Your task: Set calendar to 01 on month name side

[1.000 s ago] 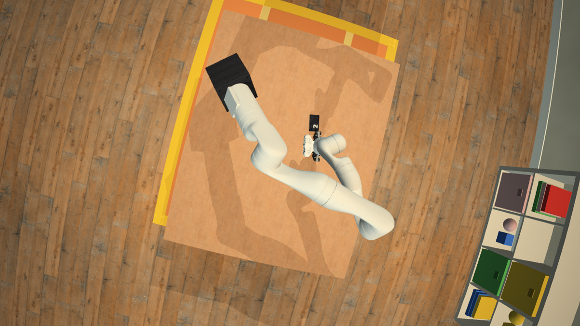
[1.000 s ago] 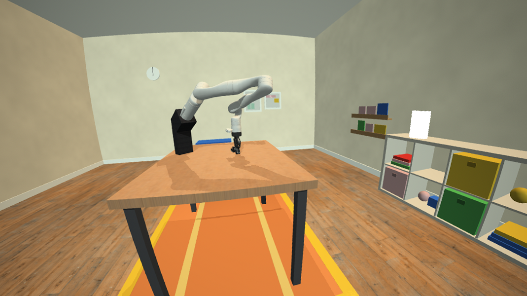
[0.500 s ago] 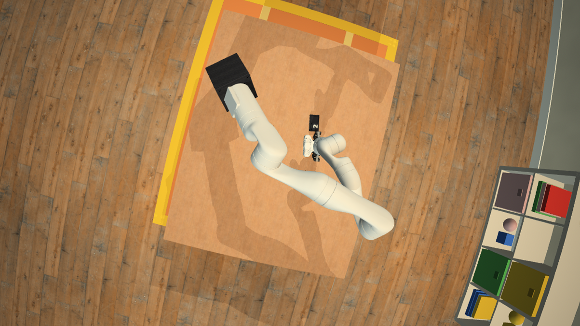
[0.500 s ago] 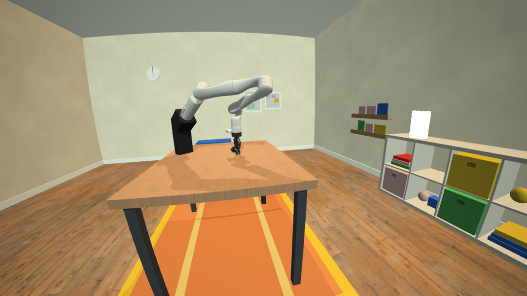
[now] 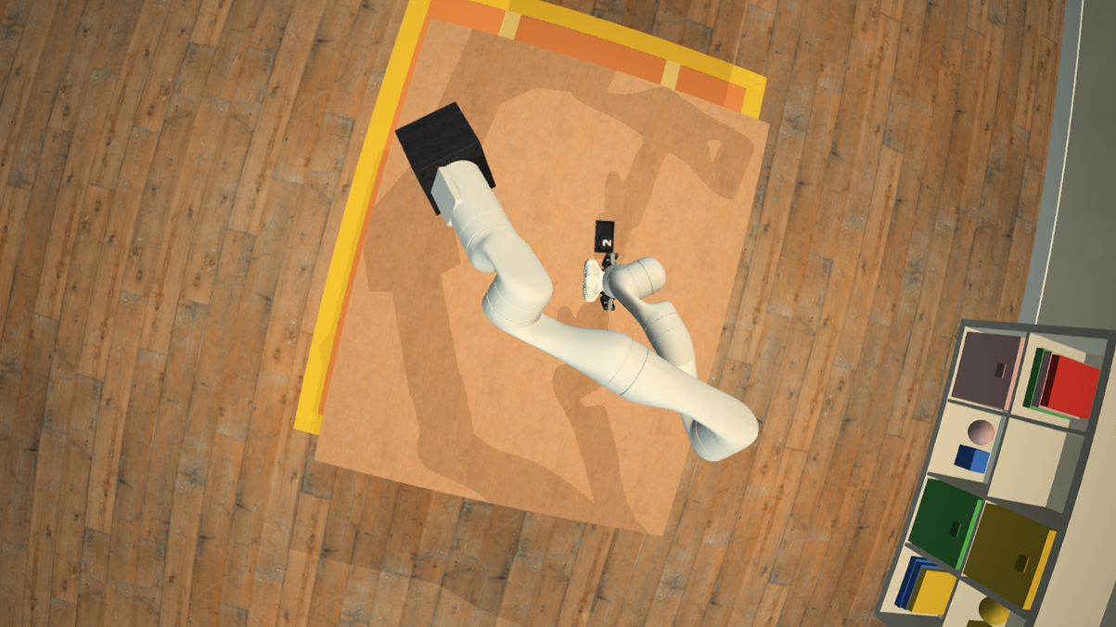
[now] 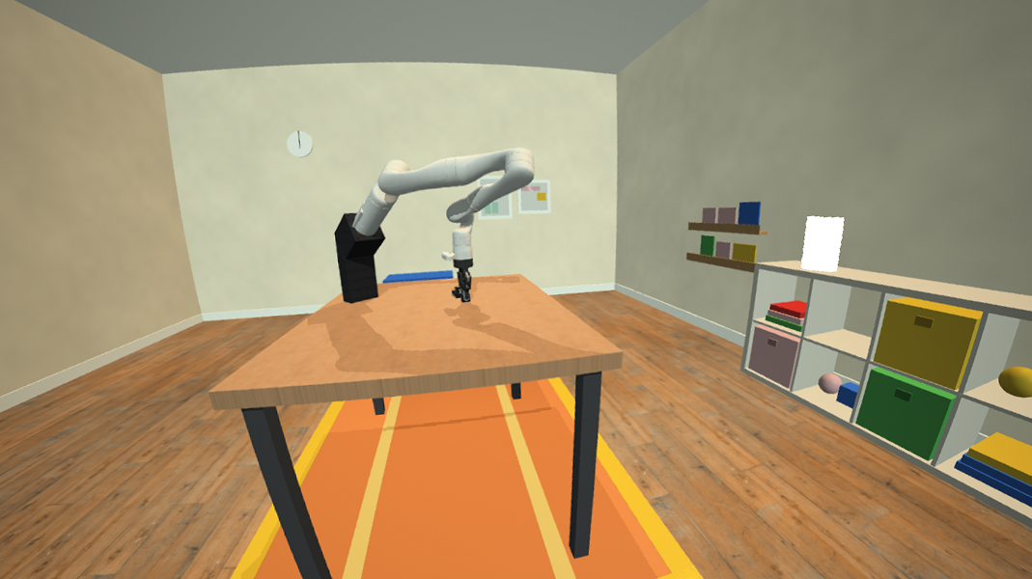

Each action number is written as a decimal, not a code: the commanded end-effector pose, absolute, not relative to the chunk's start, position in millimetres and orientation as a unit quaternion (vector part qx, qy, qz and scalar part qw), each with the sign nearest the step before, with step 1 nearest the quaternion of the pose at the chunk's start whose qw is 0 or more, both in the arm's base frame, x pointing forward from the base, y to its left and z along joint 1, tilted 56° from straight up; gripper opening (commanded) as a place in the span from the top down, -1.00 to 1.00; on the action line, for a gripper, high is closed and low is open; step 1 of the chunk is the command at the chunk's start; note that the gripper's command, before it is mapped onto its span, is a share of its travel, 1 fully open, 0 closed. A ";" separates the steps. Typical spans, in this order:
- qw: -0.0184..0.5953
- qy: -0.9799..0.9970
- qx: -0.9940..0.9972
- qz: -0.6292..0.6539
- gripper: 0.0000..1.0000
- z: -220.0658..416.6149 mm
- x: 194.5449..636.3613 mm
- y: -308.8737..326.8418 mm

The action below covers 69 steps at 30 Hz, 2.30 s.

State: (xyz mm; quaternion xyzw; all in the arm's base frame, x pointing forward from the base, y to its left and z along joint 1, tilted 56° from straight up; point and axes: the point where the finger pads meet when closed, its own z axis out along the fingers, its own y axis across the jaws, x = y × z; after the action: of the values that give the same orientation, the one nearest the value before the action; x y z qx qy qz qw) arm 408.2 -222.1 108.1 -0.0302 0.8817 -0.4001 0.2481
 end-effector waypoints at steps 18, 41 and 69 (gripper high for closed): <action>0.249 0.882 -0.030 -0.400 0.43 108.4 408.4 -221.7; 0.249 0.882 -0.030 -0.400 0.43 108.4 408.4 -221.7; 0.249 0.882 -0.030 -0.400 0.03 109.6 407.3 -220.1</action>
State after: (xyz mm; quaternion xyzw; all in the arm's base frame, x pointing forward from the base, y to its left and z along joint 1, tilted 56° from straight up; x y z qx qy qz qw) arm 407.2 -221.8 108.4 -0.0295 0.8819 -0.4003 0.2475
